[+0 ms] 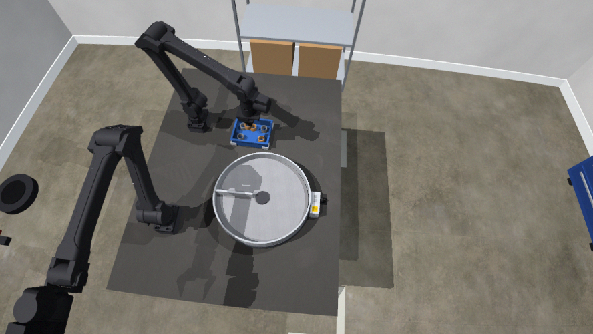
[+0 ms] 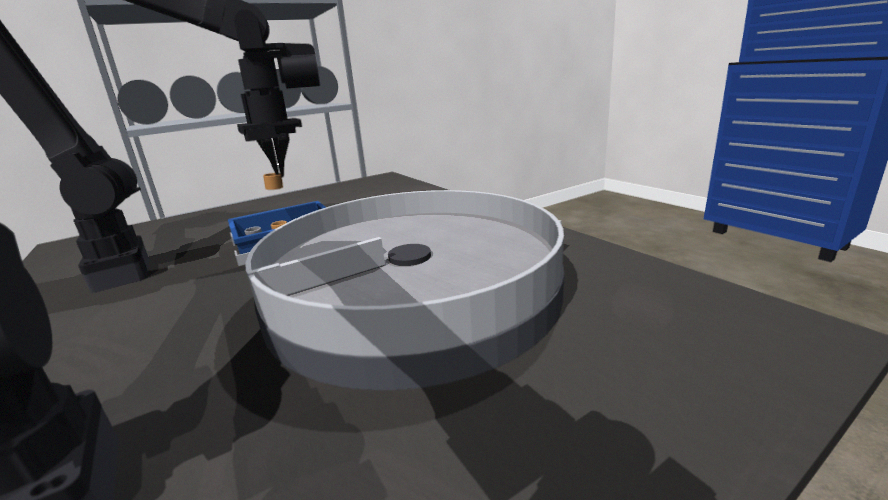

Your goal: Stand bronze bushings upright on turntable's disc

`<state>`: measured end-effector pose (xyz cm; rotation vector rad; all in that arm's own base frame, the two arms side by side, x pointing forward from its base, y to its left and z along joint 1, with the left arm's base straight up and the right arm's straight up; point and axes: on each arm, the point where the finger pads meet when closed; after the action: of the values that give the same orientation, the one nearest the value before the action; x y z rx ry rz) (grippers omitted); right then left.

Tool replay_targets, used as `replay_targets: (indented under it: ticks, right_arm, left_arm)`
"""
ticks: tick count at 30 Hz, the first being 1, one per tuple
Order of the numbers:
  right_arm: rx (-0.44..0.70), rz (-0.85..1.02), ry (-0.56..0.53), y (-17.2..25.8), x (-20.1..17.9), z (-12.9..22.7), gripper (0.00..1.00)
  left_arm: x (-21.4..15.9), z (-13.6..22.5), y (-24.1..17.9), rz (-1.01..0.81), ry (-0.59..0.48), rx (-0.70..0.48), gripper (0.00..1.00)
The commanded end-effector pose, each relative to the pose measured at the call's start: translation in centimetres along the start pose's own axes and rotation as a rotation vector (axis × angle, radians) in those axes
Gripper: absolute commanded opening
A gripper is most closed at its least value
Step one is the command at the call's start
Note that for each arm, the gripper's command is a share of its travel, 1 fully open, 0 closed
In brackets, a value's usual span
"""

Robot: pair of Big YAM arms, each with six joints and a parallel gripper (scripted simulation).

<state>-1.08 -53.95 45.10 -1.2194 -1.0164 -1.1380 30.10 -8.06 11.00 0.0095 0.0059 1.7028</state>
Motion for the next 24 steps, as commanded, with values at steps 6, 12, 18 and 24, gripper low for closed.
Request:
replay_targets:
  ticks: [6, 12, 18, 24]
  right_arm:
    - [-0.021, 0.01, -0.091, -1.0, 4.9, -0.1, 1.0]
    - [-0.021, 0.01, -0.091, -1.0, 4.9, -0.1, 1.0]
    - [-0.021, 0.01, -0.091, -1.0, 4.9, -0.1, 1.0]
    - [-0.021, 0.01, -0.091, -1.0, 4.9, -0.1, 1.0]
  left_arm:
    - [-1.2, 2.9, -2.3, 0.0, 0.025, -0.063, 0.0]
    - [-1.2, 2.9, -2.3, 0.0, 0.026, -0.063, 0.0]
    - [-2.2, 2.5, -2.4, -0.011, 0.022, -0.053, 0.0]
    - [-4.3, 2.5, -2.5, -0.044, 0.027, -0.058, 0.0]
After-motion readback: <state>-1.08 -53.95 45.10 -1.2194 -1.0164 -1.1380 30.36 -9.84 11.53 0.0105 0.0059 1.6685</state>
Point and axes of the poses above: on each arm, the point where the finger pads meet when closed, its own z axis back along the fingers, its own y axis across the jaws, x = y × z, and after that the axes turned 10 degrees about z, right-handed
